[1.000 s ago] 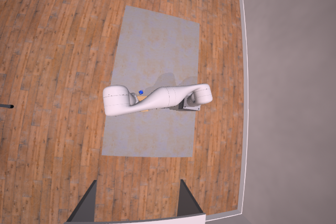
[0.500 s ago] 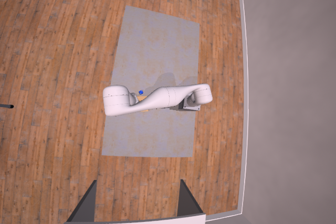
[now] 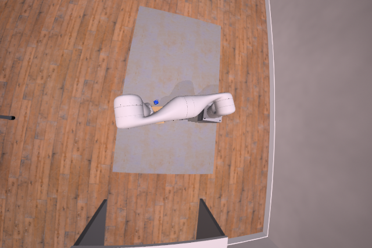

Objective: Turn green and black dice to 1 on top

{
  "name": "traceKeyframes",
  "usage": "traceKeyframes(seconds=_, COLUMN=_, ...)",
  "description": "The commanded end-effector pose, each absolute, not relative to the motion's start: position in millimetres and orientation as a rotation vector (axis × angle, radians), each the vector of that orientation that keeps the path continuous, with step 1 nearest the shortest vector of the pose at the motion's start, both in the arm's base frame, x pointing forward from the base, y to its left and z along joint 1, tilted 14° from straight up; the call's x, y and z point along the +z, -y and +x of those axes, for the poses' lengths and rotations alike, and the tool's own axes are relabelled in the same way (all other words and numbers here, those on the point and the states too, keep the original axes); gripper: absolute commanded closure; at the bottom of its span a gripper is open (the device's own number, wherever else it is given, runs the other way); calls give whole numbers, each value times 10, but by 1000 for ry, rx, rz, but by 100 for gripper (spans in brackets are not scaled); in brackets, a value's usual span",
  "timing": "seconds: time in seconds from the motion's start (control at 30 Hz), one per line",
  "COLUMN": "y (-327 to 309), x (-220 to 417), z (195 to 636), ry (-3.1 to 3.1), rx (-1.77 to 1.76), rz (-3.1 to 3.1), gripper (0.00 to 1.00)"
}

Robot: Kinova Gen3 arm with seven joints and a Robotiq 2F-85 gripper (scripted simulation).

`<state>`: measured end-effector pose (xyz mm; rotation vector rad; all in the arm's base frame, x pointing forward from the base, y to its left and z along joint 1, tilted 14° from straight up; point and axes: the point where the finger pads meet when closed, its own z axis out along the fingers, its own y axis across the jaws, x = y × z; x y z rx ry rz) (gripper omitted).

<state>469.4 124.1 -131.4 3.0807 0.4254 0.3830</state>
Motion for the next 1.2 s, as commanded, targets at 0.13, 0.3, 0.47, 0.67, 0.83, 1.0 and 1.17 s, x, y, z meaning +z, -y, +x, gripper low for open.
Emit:
traceKeyframes(seconds=0.13, y=-1244, x=-1307, z=4699, ry=-425, rx=385, rz=3081, gripper=54)
traceKeyframes(seconds=0.3, y=-1244, x=-1304, z=4699, ry=-425, rx=385, rz=3081, gripper=54)
traceKeyframes(seconds=0.47, y=-1242, x=-1228, z=4680, ry=-425, rx=385, rz=3081, gripper=54)
traceKeyframes(seconds=0.67, y=-1235, x=-971, z=4615, ry=-425, rx=385, rz=3081, gripper=54)
traceKeyframes(seconds=0.83, y=-1230, x=-808, z=4574, ry=-425, rx=385, rz=3081, gripper=54)
traceKeyframes(seconds=1.0, y=-1224, x=-572, z=4515, ry=-425, rx=385, rz=3081, gripper=54)
traceKeyframes(seconds=1.17, y=-1221, x=-450, z=4485, ry=-425, rx=385, rz=3081, gripper=54)
